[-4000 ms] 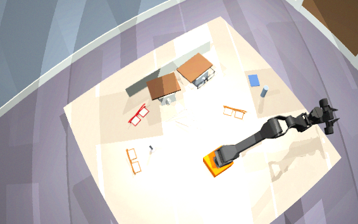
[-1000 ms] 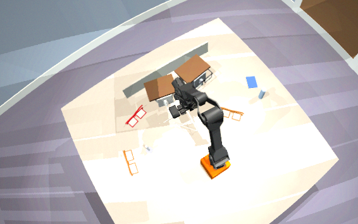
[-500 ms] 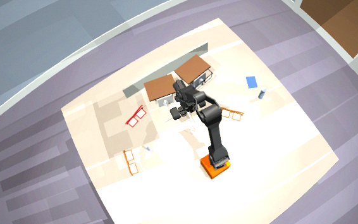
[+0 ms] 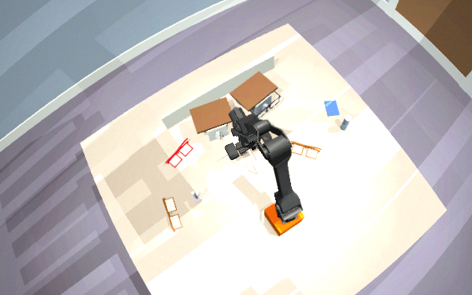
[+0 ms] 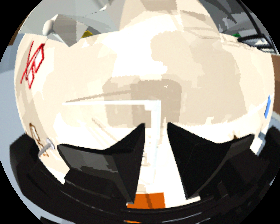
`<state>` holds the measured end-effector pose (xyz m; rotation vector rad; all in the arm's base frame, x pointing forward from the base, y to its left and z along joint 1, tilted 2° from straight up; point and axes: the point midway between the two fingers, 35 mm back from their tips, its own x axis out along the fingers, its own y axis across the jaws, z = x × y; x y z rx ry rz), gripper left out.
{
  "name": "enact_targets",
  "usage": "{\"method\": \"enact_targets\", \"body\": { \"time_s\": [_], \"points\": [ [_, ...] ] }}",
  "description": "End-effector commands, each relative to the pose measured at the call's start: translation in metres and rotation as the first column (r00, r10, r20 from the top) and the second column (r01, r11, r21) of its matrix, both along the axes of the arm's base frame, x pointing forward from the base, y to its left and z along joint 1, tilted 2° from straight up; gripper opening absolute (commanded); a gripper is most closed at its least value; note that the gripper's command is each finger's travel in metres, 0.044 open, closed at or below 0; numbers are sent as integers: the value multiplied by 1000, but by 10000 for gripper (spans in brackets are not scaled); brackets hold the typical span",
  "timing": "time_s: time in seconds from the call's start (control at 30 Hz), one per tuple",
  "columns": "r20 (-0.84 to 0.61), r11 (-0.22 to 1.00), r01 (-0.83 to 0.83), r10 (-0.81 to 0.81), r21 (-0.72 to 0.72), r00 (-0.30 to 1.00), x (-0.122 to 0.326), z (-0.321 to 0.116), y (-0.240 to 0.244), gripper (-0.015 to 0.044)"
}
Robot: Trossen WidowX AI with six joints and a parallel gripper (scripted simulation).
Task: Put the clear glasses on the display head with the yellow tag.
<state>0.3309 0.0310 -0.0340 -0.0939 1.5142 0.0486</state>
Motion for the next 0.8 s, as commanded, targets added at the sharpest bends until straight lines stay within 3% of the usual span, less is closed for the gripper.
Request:
{"method": "enact_targets", "body": {
  "time_s": [0.0, 0.27, 0.77],
  "points": [
    [-8, 1000, -4, 4, 2, 1000, -1, -3, 1, 120],
    [-8, 1000, -4, 4, 2, 1000, -2, -3, 6, 120],
    [-3, 1000, -6, 6, 0, 1000, -1, -1, 3, 20]
  ]
}}
